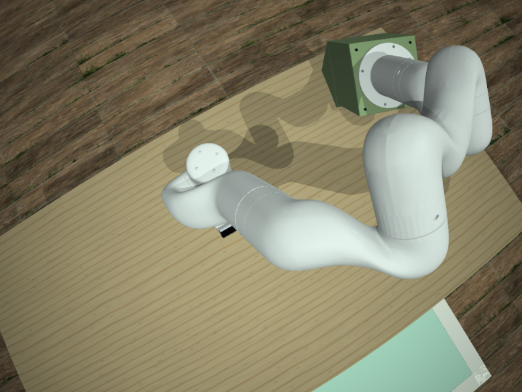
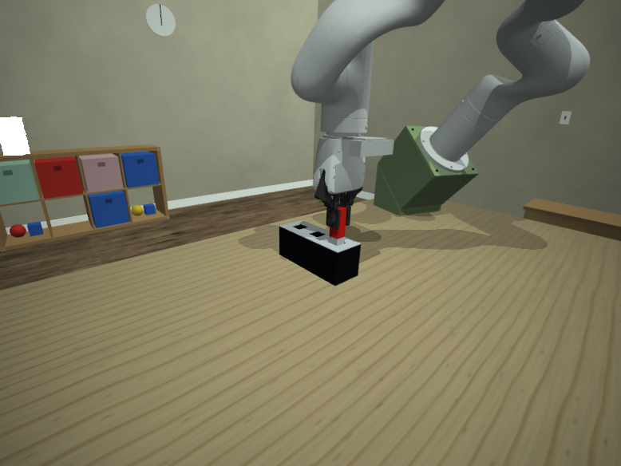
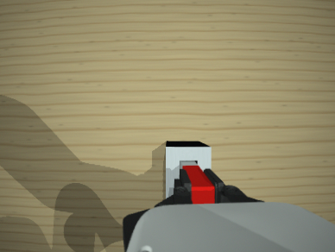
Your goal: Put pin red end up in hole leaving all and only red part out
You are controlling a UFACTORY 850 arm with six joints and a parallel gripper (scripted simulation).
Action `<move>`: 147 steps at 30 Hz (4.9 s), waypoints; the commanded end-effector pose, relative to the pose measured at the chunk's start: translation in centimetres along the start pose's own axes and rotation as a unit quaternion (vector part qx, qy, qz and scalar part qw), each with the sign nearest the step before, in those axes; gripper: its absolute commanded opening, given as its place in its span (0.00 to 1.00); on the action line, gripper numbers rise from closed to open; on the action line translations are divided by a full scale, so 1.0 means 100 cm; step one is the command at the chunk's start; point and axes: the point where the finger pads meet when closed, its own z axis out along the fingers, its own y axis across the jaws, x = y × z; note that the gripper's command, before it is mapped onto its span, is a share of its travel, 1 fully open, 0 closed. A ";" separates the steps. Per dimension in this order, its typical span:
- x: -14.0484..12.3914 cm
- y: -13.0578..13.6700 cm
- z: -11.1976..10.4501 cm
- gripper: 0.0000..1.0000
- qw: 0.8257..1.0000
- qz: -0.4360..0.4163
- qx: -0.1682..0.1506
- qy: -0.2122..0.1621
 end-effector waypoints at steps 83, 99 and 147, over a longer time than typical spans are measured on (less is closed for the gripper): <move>0.000 0.001 0.007 0.00 1.000 0.000 -0.001 0.000; 0.001 0.000 0.011 0.00 1.000 0.000 -0.001 0.000; 0.001 0.000 0.016 0.00 1.000 0.000 -0.001 0.000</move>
